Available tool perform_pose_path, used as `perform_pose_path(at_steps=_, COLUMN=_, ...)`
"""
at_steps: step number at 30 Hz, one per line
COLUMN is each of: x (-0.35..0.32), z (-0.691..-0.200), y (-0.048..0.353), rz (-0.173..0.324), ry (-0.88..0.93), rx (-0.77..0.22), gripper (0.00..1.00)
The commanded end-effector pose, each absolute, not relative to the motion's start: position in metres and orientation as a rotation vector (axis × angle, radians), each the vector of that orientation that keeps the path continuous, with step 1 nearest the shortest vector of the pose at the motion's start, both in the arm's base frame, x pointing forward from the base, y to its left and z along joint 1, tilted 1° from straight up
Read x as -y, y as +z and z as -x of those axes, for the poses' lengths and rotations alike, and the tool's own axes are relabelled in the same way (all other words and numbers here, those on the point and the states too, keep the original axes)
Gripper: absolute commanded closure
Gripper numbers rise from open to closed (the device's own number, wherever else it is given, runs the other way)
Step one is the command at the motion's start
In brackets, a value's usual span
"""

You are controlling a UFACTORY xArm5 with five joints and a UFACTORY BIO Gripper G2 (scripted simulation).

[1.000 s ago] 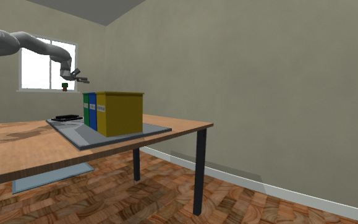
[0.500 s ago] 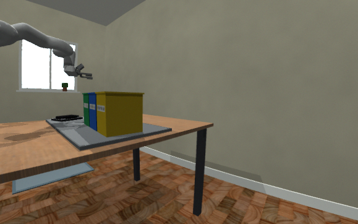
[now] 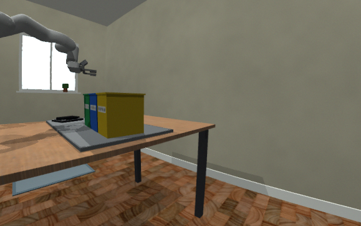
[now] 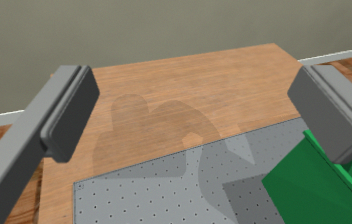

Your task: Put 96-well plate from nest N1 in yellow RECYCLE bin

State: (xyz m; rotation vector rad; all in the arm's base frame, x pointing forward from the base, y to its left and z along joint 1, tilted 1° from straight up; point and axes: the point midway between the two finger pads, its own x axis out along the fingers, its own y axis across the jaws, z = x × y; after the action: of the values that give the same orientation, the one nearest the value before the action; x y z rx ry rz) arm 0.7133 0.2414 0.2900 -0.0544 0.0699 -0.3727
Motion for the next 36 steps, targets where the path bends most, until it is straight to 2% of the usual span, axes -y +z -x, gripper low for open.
perform_pose_path(at_steps=1, x=-0.226, z=-0.714, y=0.302, rz=0.042, ry=-0.353, rx=-0.058, gripper=0.63)
perform_pose_path(at_steps=36, x=-0.126, z=-0.688, y=0.348, rz=0.016, ry=-0.217, rx=-0.039, gripper=0.63)
